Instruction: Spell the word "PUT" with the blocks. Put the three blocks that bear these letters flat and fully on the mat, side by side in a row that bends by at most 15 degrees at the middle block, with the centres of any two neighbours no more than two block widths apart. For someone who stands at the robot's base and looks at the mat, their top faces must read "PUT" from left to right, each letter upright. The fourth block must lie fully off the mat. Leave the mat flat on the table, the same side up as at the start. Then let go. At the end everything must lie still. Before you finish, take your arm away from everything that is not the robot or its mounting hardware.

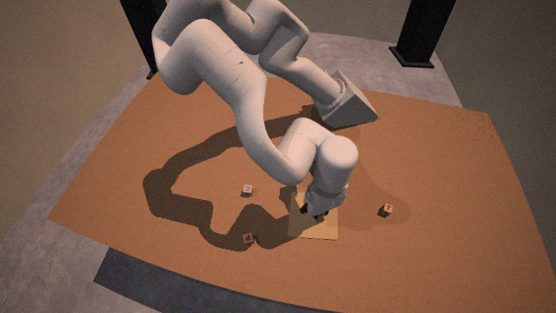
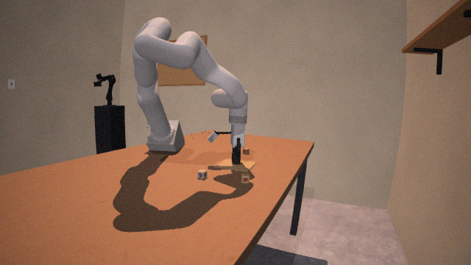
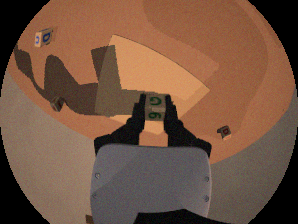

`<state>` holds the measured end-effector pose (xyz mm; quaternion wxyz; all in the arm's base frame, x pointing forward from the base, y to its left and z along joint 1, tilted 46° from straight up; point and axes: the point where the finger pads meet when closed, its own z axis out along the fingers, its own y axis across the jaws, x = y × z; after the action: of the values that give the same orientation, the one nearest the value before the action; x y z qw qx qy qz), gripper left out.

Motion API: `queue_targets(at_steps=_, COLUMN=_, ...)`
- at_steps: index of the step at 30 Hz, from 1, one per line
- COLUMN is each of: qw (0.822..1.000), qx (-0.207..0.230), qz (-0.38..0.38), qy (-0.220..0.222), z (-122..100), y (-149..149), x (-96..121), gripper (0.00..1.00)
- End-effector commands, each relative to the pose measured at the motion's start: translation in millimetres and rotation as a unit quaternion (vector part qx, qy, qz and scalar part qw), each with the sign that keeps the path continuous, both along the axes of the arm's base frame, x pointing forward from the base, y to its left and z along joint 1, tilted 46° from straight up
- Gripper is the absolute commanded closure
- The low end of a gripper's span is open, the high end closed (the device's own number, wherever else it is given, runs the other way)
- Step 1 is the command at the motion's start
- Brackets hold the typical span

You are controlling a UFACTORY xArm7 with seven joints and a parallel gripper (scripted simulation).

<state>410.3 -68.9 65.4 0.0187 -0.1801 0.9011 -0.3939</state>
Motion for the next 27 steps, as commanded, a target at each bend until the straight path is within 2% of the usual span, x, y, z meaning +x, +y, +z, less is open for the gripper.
queue_targets(at_steps=1, qw=1.000, qx=0.001, qz=0.002, qy=-0.001, z=2, y=3, x=1, gripper=0.79)
queue_targets(at_steps=5, qw=1.000, qx=0.001, qz=0.002, qy=-0.001, z=11, y=13, x=-2, gripper=0.79)
queue_targets(at_steps=9, qw=1.000, qx=0.001, qz=0.002, qy=-0.001, z=30, y=32, x=-7, gripper=0.79)
queue_targets(at_steps=11, qw=1.000, qx=0.001, qz=0.002, qy=-0.001, z=30, y=32, x=-7, gripper=0.79)
queue_targets(at_steps=19, qw=1.000, qx=0.001, qz=0.002, qy=-0.001, z=65, y=67, x=-16, gripper=0.79)
queue_targets(at_steps=27, qw=1.000, qx=0.001, qz=0.002, qy=-0.001, z=69, y=72, x=-17, gripper=0.79)
